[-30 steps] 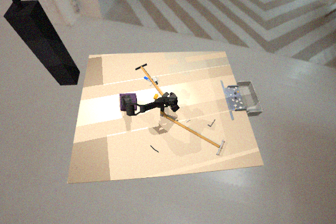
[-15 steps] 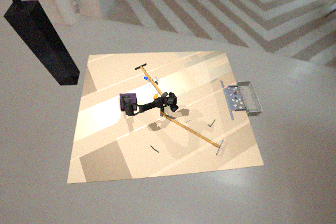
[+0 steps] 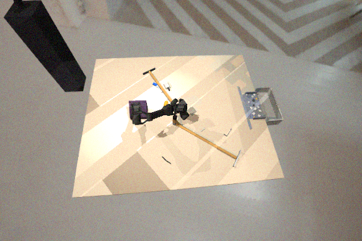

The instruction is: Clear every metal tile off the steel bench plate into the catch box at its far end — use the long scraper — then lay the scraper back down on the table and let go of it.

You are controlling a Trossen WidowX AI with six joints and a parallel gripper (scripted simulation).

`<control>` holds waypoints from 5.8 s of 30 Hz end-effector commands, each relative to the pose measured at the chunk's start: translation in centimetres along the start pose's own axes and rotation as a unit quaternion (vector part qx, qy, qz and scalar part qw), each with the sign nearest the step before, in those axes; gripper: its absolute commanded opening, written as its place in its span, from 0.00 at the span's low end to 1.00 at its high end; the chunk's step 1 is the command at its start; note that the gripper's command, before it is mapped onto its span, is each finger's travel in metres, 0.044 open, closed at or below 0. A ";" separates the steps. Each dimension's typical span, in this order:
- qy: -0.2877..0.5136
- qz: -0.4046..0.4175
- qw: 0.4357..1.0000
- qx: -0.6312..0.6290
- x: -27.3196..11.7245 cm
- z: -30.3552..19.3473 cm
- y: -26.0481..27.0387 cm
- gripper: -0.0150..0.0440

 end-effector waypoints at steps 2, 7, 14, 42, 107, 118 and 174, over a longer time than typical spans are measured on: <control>-0.005 -0.003 1.000 0.000 -0.7 -0.2 0.5 0.25; -0.005 -0.003 1.000 0.000 -1.0 -0.6 1.1 0.25; -0.005 -0.002 1.000 0.000 -1.5 -1.2 1.9 0.25; -0.004 -0.002 1.000 0.002 -2.8 -0.4 2.2 1.00; 0.151 0.227 0.781 -0.562 -8.4 7.9 22.7 0.25; 0.195 0.250 0.684 -0.657 -9.5 7.3 26.6 0.25; 0.198 0.250 0.678 -0.662 1.2 0.0 27.9 0.25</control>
Point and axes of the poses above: the point midway between the two fingers, 35 mm back from their tips, its own x axis out along the fingers, its own y axis across the jaws, z = x × y, the point moved 9 cm from there along -x, back along the fingers, and after that the axes turned 6 degrees about -x, right-handed, at the moved point
